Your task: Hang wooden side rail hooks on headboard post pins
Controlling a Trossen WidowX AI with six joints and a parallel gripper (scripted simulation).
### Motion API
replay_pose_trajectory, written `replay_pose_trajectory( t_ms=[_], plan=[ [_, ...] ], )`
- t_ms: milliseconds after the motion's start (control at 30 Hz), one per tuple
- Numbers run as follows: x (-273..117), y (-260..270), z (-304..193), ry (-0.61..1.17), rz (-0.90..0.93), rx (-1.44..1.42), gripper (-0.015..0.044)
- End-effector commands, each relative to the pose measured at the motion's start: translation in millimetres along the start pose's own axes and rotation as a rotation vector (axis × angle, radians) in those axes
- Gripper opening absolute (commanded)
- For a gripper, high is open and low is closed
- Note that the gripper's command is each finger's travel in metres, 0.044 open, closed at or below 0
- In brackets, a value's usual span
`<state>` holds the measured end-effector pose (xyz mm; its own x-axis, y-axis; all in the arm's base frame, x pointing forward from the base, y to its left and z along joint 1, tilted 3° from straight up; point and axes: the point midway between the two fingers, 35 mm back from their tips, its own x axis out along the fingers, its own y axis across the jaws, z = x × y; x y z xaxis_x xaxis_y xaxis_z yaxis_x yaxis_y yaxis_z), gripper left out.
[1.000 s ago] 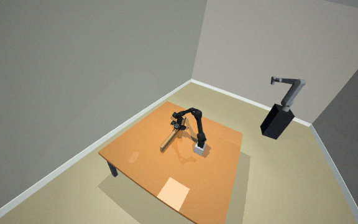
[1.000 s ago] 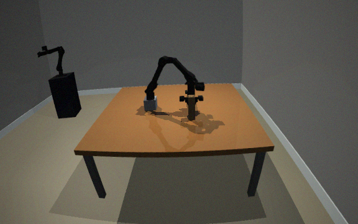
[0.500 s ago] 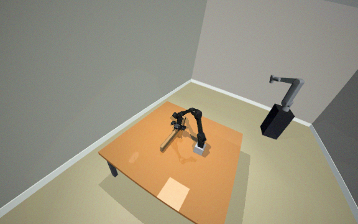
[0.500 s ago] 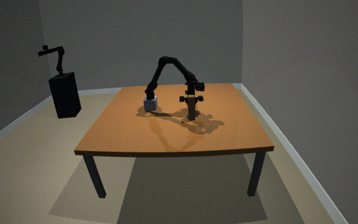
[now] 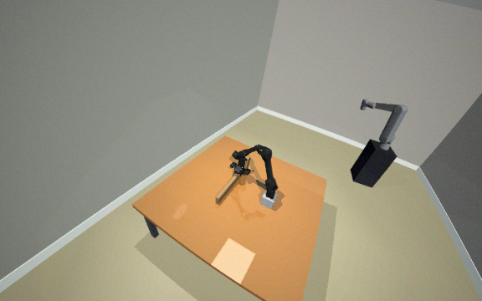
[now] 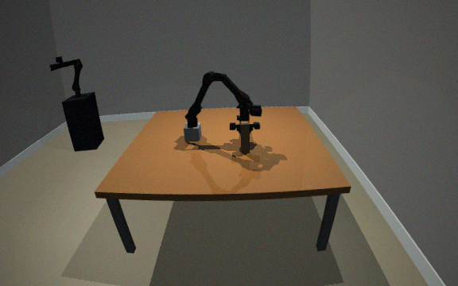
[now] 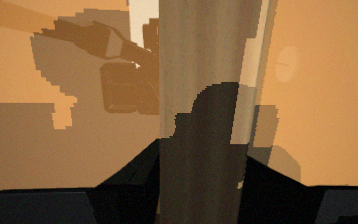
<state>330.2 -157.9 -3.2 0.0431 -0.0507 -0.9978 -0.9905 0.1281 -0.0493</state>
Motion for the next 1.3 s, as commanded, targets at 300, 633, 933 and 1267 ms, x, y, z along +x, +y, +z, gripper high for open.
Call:
replay_pose_trajectory(
  t_ms=[300,633,933,1267],
  plan=[
    [-2,0,0,0.000,0.000,0.000,0.0341],
    [-40,0,0,0.005,-0.004,0.004,0.0440],
    [-40,0,20,0.004,-0.004,0.004,0.0440],
    [-40,-2,27,-0.001,-0.005,-0.004,0.0440]
  ],
)
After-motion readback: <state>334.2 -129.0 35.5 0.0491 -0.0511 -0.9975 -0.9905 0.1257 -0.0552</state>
